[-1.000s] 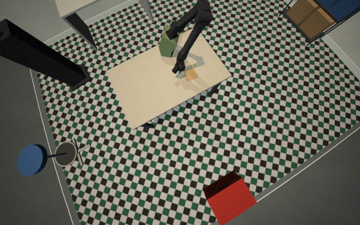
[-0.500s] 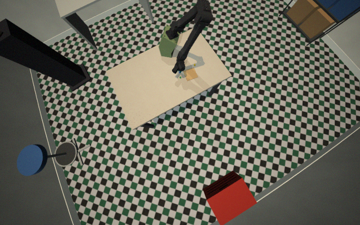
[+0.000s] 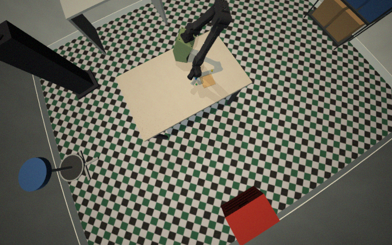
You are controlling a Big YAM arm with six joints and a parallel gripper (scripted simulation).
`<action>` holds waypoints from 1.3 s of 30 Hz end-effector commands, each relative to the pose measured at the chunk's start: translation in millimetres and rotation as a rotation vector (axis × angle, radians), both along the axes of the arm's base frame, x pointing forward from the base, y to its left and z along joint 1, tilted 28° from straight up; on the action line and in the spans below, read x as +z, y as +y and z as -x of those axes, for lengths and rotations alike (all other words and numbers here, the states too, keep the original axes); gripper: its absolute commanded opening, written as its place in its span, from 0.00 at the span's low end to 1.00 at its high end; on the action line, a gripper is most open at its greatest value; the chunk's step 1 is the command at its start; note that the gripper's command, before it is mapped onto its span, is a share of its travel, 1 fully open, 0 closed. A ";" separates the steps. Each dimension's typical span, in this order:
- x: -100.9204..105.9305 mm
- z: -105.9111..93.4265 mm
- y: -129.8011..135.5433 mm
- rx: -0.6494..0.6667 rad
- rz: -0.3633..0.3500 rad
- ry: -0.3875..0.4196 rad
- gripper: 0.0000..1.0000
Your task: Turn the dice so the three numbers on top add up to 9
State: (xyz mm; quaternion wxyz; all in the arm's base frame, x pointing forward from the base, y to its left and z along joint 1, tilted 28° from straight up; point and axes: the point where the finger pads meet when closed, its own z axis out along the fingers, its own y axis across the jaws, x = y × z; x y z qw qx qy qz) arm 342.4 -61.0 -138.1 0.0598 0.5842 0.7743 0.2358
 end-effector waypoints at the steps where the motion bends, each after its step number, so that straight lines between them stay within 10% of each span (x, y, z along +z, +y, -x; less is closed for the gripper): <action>1: -2.4 3.2 1.5 -0.010 -0.002 0.008 0.30; 39: -21.7 -9.9 7.2 -0.007 0.001 -0.001 0.30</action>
